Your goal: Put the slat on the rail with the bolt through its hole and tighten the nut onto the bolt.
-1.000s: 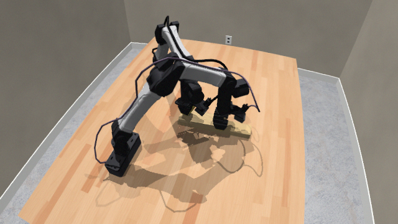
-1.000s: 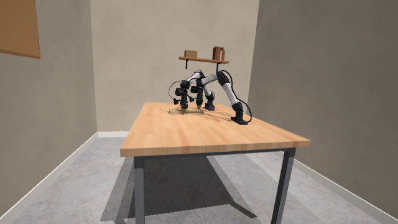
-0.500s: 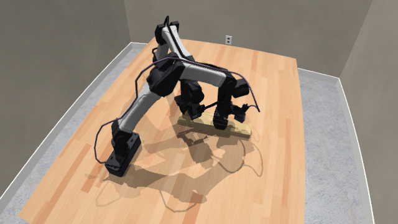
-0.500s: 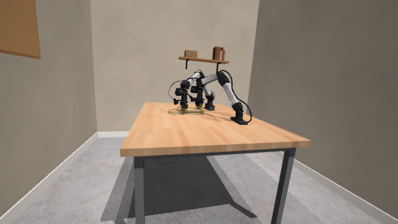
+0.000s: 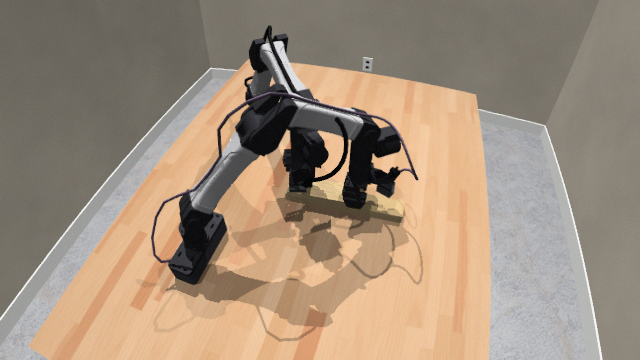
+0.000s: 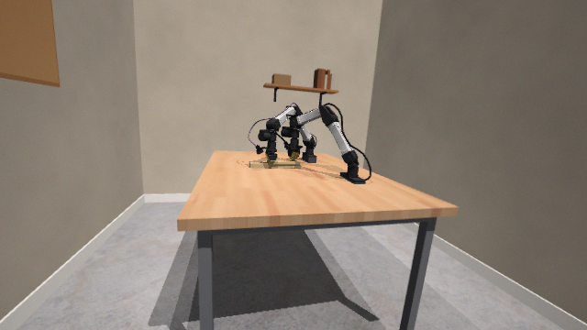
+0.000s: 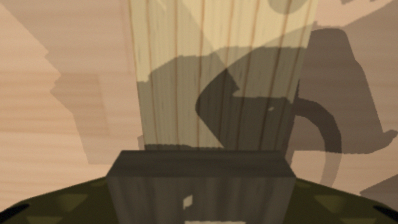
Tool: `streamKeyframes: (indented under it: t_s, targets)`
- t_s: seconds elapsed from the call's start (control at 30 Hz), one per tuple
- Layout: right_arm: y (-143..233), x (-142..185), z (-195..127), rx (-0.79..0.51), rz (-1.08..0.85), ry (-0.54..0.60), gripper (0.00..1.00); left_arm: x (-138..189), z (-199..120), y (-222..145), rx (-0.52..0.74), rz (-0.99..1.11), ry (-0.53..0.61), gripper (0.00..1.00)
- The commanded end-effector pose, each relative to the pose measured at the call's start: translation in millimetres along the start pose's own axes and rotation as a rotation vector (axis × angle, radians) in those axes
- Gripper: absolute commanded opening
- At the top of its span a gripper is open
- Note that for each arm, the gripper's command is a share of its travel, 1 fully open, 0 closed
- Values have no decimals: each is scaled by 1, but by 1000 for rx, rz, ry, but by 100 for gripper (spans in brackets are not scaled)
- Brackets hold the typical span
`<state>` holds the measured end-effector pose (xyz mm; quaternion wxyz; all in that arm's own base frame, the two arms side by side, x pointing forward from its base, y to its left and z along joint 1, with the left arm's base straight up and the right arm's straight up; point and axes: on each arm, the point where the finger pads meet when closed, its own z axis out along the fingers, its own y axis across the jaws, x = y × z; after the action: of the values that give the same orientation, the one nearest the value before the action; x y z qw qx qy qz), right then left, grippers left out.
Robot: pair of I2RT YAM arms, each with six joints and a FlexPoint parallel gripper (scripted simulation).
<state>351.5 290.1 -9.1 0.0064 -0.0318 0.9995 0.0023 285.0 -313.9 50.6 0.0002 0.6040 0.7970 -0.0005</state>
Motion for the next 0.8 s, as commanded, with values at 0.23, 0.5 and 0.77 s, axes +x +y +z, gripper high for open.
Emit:
streamKeyframes:
  t_s: [0.23, 0.5, 0.77]
  targets:
    - [1, -3, -5, -10, 3, -12, 67, -2, 3, 0, 8, 490, 12, 14]
    - [1, -3, -5, -10, 3, -12, 67, -2, 3, 0, 10, 729, 11, 14]
    - [1, -3, -5, -10, 3, -12, 67, -2, 3, 0, 12, 1048, 11, 14]
